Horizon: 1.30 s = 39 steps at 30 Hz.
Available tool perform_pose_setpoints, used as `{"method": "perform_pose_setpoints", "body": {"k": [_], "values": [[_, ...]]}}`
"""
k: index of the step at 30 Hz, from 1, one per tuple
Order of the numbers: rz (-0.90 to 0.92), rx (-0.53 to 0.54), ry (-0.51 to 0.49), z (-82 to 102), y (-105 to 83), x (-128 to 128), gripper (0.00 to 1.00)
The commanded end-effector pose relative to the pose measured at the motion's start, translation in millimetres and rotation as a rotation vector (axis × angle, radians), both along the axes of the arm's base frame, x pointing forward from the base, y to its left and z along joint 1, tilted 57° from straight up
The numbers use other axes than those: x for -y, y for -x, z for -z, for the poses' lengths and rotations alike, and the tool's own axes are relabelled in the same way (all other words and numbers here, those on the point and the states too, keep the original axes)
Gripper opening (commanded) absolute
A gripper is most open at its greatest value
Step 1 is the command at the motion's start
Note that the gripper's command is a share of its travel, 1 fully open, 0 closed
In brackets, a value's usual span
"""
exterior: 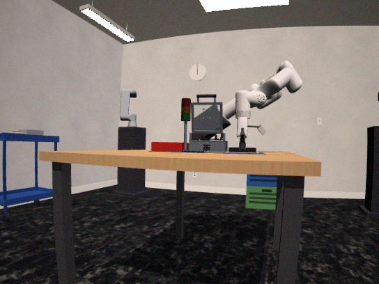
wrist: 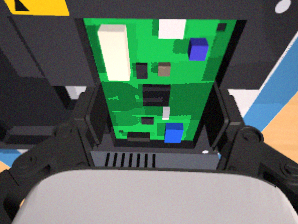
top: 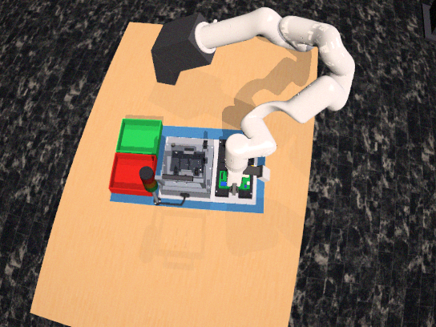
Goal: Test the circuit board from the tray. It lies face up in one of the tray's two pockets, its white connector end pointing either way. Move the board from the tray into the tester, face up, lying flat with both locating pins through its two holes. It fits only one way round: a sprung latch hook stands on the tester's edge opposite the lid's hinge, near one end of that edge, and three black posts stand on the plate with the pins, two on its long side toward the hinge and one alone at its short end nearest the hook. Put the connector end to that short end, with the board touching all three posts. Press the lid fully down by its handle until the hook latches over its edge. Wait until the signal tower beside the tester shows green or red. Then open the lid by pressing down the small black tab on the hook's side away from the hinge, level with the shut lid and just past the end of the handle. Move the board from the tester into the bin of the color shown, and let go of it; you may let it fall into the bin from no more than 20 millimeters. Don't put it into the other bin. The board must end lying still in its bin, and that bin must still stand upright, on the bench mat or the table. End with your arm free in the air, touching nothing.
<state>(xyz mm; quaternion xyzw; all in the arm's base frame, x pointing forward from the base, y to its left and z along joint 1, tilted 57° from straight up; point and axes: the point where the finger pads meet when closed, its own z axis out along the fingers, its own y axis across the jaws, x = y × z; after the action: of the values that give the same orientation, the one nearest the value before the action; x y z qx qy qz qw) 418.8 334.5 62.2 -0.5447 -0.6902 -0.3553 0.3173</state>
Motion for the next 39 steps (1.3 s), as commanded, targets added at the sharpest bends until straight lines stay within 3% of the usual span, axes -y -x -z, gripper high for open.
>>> {"method": "perform_pose_setpoints", "body": {"k": [1,39], "values": [[0.002,0.002,0.000,-0.8,-0.9,0.8,0.79],[0.002,0.002,0.000,-17.2,-2.4,25.8,0.79]]}}
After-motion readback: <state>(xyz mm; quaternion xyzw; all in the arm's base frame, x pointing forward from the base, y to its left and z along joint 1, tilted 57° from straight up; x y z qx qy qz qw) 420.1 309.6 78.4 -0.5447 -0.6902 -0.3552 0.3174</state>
